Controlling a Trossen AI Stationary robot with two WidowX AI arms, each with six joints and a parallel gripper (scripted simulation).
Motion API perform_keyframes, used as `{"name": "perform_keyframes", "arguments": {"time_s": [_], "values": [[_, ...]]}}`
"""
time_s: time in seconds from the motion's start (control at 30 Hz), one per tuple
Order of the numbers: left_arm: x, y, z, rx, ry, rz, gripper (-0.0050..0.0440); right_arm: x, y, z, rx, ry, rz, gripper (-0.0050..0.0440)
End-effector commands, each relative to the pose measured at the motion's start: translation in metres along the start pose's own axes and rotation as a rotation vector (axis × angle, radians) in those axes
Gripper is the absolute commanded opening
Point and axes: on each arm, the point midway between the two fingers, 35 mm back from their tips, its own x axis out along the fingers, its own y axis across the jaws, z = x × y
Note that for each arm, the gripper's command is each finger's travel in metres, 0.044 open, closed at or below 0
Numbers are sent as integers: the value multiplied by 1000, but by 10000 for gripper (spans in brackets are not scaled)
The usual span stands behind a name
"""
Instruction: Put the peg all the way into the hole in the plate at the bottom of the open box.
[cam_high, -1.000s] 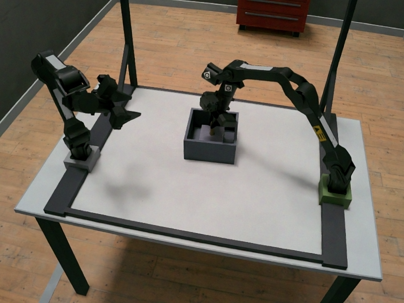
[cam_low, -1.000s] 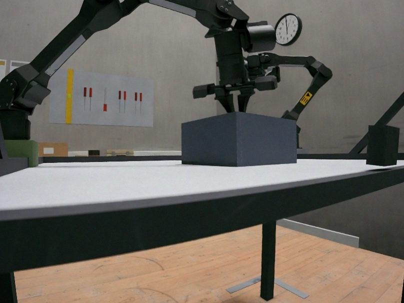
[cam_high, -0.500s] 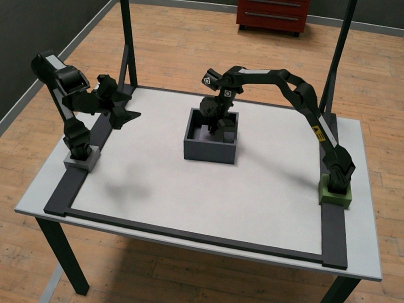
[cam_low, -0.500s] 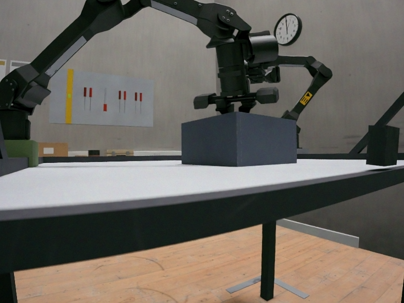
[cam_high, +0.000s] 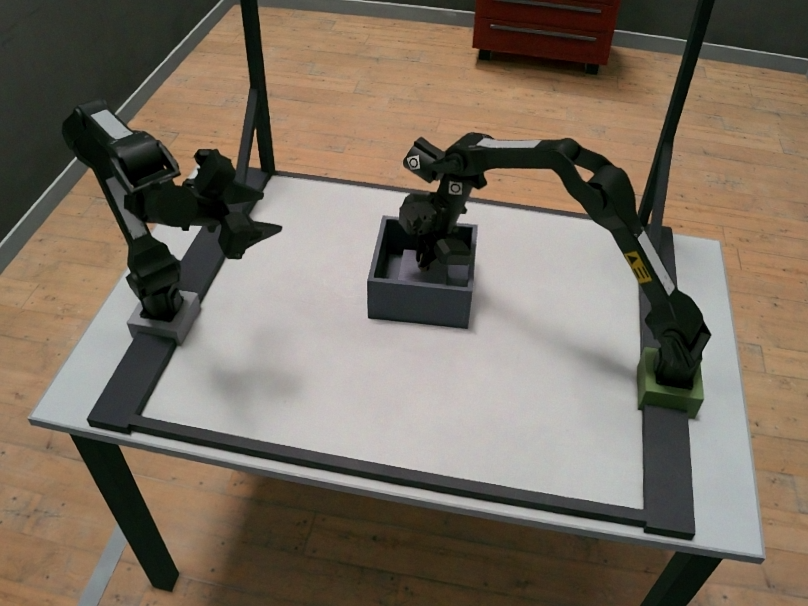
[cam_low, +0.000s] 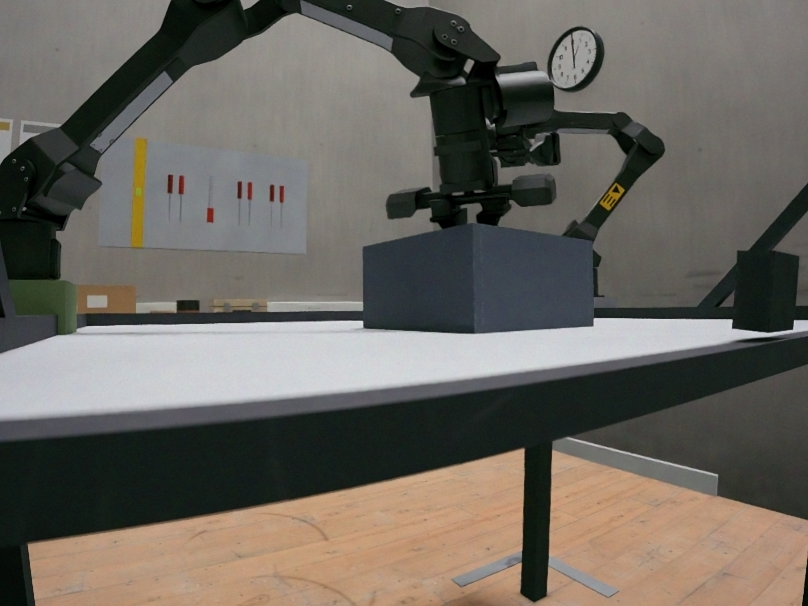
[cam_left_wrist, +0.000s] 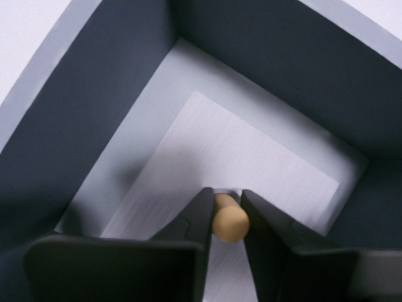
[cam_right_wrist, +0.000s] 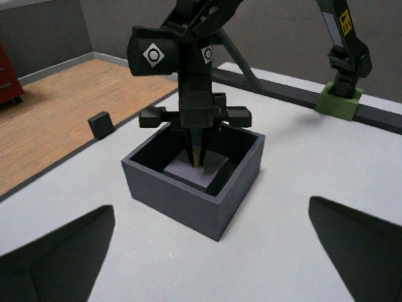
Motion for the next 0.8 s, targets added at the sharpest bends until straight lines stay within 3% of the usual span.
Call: {"name": "perform_keyframes", "arguments": {"time_s": [0.0, 0.13, 0.23, 0.37, 0.53, 0.77], "values": [[-5, -4, 4, -4, 6, -17, 27, -2, 0, 4, -12, -3, -6, 440], [-4, -4, 3, -2, 7, -16, 27, -2, 0, 4, -12, -3, -6, 440], [-3, -3, 2, 0, 9, -12, 99, -2, 0, 4, -12, -3, -6, 440], [-10, -3, 5, -6, -2, -22, 110, -2, 0, 4, -12, -3, -6, 440], [-17, -6, 7, -9, -6, -34, 170, -2, 0, 4, -12, -3, -6, 440], [-38, -6, 9, -16, -16, -46, 170, -2, 0, 4, -12, -3, -6, 440]]}}
